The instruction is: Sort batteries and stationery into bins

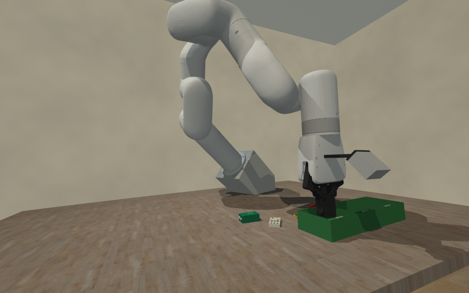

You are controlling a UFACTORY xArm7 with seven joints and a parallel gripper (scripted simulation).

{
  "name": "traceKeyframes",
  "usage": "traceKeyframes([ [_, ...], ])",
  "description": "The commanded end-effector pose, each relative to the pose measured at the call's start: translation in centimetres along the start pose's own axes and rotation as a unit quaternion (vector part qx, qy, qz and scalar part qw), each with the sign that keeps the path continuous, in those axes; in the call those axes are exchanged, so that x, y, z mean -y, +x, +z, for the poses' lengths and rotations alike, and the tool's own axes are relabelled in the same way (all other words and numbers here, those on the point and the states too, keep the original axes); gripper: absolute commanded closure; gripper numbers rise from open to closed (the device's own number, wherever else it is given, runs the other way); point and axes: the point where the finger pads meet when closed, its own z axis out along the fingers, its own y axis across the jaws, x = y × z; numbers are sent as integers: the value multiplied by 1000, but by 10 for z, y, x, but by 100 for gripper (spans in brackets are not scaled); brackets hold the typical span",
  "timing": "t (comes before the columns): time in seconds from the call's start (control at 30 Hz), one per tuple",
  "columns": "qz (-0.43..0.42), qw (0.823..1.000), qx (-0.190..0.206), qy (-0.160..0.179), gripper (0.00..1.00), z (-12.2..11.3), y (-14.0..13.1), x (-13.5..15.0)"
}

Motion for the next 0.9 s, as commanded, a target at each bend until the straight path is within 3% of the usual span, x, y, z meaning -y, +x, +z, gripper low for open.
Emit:
traceKeyframes([
  [0.0,0,1000,-2,1,93,-8,1,1],
  [0.23,0,1000,-2,1,93,-15,1,1],
  [0.43,0,1000,-2,1,93,-39,1,1],
  [0.67,0,1000,-2,1,93,-39,1,1],
  [0.87,0,1000,-2,1,93,-39,1,21],
])
